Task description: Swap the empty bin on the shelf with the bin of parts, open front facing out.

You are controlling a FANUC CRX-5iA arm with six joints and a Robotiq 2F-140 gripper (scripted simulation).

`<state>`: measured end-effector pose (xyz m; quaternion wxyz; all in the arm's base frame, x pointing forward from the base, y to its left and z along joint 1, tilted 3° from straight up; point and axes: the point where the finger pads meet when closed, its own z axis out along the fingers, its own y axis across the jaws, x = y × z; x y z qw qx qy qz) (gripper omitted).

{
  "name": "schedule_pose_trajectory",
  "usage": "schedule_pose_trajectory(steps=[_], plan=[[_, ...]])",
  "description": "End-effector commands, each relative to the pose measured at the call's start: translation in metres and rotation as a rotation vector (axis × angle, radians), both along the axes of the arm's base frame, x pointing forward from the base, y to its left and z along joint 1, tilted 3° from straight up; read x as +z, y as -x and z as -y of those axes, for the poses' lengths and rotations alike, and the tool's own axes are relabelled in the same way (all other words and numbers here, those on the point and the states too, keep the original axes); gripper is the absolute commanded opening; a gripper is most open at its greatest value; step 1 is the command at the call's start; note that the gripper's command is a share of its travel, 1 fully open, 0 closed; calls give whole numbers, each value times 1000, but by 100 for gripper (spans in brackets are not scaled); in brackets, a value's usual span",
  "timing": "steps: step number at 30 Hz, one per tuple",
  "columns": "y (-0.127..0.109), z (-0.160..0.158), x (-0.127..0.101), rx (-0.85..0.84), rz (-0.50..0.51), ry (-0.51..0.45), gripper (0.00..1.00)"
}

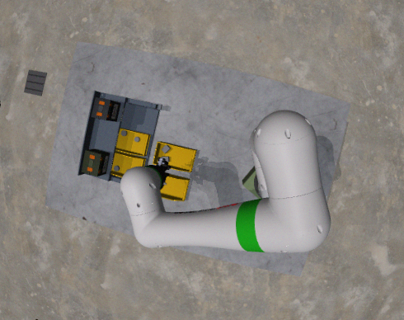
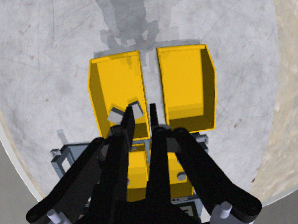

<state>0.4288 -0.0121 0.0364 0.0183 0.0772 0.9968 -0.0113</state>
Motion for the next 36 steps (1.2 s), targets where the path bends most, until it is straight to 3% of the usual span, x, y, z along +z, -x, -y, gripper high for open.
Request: schedule_pose_trajectory(steps=[1, 36], plan=[[-1, 0, -3, 0, 2, 0, 24], [-4, 2, -56, 0, 2, 0, 24]])
